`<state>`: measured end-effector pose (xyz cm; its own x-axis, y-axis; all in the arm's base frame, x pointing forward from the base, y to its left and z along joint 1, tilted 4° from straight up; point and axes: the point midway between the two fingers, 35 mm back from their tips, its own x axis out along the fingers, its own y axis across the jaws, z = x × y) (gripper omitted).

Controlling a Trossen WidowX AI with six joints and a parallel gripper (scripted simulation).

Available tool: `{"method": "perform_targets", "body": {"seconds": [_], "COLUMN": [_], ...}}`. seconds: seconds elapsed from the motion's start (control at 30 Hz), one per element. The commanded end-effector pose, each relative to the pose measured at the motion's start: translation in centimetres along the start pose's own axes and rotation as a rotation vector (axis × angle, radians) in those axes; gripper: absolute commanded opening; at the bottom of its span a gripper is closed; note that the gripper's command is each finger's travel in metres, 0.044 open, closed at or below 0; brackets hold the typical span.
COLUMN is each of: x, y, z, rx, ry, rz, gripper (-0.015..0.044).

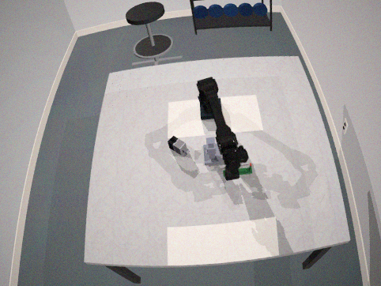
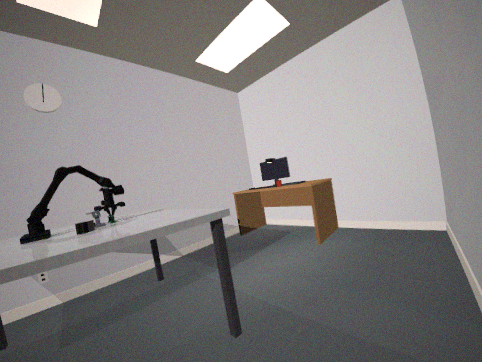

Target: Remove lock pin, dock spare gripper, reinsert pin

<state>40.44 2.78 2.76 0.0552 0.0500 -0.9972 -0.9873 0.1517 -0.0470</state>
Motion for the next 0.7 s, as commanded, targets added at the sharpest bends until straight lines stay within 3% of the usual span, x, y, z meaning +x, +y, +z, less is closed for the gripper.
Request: {"method": "perform_targets", "body": {"seconds": [0.0, 0.67], "x": [0.79, 1.0], "y": [0.13, 0.2], "z": [-0.12, -0.14], "rx": [-0.004, -0.007], "ry": [0.001, 0.0], "rz": [0.007, -0.001], "gripper": [0.0, 0.0]}}
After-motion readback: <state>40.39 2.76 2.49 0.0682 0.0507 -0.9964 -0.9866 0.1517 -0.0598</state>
